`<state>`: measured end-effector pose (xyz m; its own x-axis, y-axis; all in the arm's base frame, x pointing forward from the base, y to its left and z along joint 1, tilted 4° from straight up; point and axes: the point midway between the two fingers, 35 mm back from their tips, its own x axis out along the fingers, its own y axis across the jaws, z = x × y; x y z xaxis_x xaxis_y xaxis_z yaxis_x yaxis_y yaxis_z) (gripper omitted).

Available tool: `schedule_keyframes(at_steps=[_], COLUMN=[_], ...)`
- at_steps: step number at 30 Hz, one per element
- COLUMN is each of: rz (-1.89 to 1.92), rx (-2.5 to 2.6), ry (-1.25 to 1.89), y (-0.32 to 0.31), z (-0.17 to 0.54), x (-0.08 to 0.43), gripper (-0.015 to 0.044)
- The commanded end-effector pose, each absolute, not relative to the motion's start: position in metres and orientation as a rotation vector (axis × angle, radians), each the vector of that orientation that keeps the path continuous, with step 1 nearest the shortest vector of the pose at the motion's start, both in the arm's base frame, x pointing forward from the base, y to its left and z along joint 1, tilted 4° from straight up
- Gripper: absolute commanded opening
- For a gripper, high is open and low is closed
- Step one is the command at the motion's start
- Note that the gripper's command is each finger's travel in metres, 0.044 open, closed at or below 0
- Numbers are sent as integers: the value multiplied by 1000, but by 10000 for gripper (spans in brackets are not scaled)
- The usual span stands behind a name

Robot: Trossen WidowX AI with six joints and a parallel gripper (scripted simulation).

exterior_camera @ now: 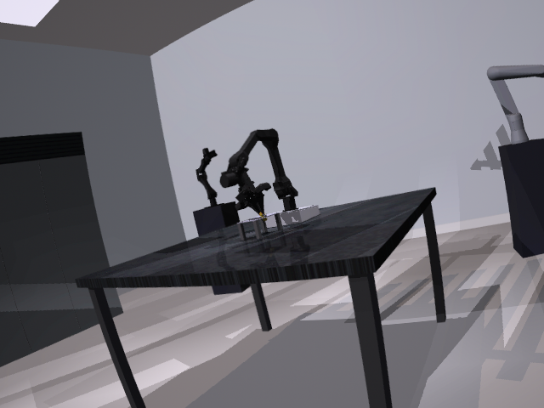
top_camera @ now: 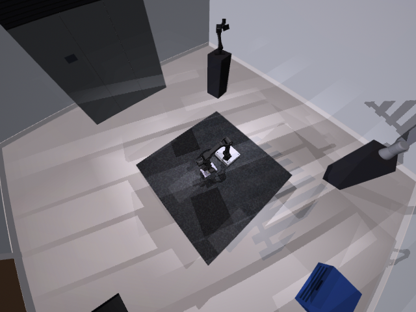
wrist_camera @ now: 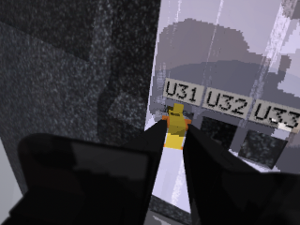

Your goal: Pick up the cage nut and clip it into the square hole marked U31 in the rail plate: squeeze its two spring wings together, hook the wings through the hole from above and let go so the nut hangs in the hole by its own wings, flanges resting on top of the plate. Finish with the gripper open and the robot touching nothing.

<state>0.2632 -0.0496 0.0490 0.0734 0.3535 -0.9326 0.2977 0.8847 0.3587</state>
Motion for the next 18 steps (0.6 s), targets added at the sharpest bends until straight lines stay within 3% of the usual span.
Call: schedule_keyframes(at_steps=[1, 18], rz=[59, 72], rx=[542, 554], ry=[1518, 1513], y=[-49, -51], z=[49, 48], x=[263, 262], gripper=[36, 36])
